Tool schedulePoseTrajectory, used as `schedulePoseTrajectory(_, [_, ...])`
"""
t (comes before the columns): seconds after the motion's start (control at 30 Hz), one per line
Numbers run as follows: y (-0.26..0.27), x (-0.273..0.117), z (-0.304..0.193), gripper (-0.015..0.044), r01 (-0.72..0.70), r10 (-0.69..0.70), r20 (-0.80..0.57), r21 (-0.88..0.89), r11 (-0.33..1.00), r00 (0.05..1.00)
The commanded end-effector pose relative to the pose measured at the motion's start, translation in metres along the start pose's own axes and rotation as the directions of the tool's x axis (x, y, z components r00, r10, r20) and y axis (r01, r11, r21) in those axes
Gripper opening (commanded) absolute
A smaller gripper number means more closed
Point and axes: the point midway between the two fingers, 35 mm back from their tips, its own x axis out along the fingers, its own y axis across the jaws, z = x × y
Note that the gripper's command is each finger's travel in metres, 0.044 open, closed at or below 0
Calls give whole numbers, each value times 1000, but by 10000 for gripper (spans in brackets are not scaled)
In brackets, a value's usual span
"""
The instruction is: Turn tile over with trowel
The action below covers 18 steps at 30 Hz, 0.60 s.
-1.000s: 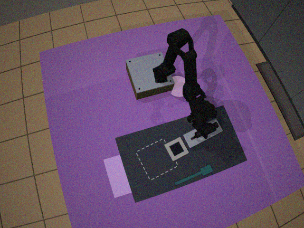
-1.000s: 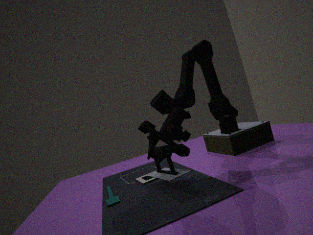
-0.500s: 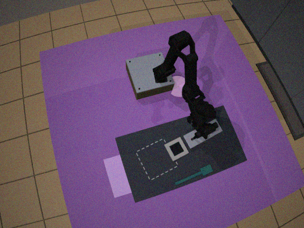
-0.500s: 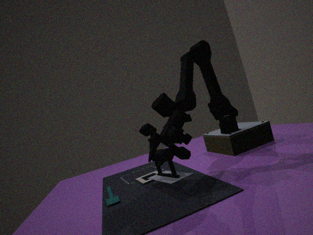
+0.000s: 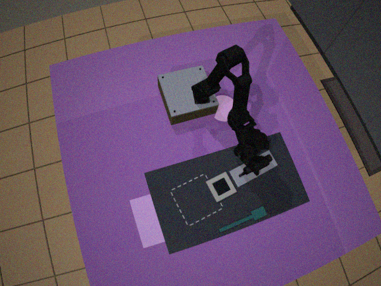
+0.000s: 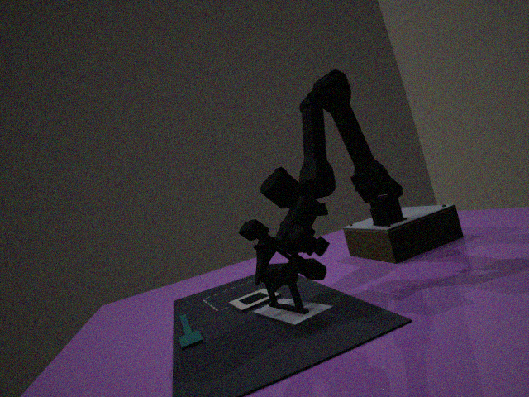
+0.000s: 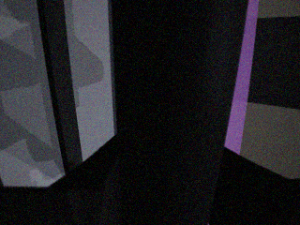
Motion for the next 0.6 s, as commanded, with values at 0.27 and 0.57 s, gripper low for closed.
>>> schedulePoseTrajectory(0.27, [-1,2,-8,0,12,-12,0,7,1000,1000])
schedulePoseTrajectory(0.57, [-2,1,-23,0,11,-11,-1,6,1000,1000])
